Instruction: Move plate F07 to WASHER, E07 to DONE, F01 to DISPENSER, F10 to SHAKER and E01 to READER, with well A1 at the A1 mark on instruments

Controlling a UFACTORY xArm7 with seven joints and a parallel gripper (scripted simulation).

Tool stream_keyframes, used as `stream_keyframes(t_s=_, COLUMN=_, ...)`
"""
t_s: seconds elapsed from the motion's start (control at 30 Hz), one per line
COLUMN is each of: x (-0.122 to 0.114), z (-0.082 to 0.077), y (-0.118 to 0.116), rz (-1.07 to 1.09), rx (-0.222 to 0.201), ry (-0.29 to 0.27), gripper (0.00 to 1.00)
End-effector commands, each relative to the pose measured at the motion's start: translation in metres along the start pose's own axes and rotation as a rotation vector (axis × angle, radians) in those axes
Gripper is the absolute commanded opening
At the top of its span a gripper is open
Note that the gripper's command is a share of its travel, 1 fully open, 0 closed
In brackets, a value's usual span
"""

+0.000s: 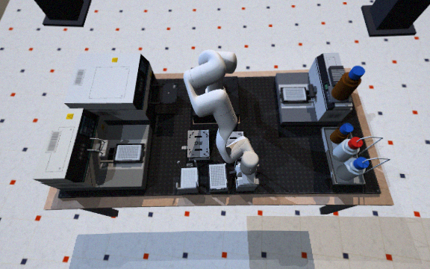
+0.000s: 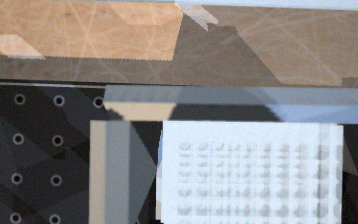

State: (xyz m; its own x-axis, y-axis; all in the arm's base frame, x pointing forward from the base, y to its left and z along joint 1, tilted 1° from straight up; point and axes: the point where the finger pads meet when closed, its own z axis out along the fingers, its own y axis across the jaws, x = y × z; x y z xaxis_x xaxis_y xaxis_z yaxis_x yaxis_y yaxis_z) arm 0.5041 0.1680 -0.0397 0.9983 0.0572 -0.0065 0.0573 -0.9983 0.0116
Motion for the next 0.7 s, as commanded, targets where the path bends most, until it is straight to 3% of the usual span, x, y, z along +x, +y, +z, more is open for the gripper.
stream_keyframes(t_s=0.0, x=0.0021, z=-0.0023, y=-0.0007, rz=0.000, rx=0.001, ry=0.006, gripper=0.00)
stream_keyframes(t_s=0.67, x=0.0021, z=0.0031, y=-0.0007, rz=0.000, rx=0.001, ry=0.006, gripper=0.00)
